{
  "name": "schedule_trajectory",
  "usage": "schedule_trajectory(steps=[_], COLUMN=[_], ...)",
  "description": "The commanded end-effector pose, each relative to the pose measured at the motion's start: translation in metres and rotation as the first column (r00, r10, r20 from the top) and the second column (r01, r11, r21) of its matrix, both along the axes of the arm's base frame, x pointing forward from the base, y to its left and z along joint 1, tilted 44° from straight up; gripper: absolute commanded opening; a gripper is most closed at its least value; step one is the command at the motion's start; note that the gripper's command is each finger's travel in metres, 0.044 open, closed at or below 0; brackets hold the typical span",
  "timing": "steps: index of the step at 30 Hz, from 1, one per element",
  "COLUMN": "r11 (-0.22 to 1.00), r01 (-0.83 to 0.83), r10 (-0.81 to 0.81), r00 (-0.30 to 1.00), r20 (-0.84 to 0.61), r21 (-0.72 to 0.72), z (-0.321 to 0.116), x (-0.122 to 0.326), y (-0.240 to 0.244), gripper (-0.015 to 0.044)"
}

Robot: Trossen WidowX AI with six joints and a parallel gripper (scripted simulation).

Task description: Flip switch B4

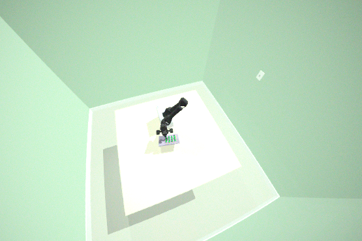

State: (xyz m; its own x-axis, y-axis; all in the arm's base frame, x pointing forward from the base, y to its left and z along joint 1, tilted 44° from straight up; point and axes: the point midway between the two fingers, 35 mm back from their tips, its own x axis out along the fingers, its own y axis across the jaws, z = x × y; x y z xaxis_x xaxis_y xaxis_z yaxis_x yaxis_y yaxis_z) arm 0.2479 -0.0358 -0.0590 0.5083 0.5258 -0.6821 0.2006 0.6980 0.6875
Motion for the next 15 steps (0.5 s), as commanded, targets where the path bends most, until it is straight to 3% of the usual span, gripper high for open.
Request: schedule_trajectory(steps=[1, 7, 15], r11=[1.0, 1.0, 1.0], r01=[0.011, 0.012, 0.012], r10=[-0.011, -0.011, -0.011], r00=[0.999, 0.999, 0.999], r20=[0.03, 0.031, 0.03], r21=[-0.01, -0.01, -0.007], z=[0.026, 0.028, 0.064], x=[-0.016, -0.017, -0.019], y=[-0.018, -0.018, 0.018], gripper=[0.0, 0.0, 0.0])
